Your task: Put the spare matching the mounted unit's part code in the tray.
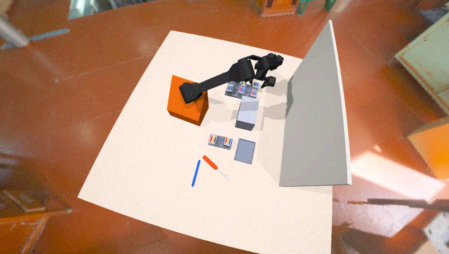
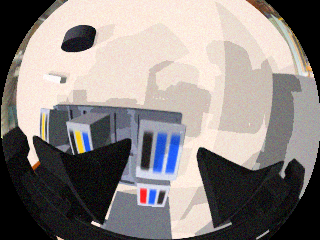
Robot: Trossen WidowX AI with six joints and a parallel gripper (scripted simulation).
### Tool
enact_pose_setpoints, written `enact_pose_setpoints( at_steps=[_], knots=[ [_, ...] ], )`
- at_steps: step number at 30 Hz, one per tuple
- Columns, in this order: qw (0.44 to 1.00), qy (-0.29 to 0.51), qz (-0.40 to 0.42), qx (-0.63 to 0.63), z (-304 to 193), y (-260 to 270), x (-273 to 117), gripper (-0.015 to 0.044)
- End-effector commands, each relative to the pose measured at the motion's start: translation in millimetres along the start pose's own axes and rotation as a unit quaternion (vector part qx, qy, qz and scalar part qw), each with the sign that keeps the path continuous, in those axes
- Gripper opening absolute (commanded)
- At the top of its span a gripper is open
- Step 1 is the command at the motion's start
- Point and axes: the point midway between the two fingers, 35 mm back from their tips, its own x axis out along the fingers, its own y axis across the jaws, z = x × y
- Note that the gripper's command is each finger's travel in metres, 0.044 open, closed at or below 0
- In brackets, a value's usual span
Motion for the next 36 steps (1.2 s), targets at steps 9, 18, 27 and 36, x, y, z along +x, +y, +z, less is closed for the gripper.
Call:
enact_pose_setpoints(
  at_steps=[9,18,27,36],
  knots=[
    [1.000,0.007,0.004,-0.004,-2.5,5.2,24.8,0.0300],
    [1.000,0.007,0.004,-0.004,-2.6,5.3,25.8,0.0300],
    [1.000,0.007,0.004,-0.004,-2.6,5.3,25.8,0.0300],
    [1.000,0.007,0.004,-0.004,-2.6,5.3,25.8,0.0300]
  ],
)
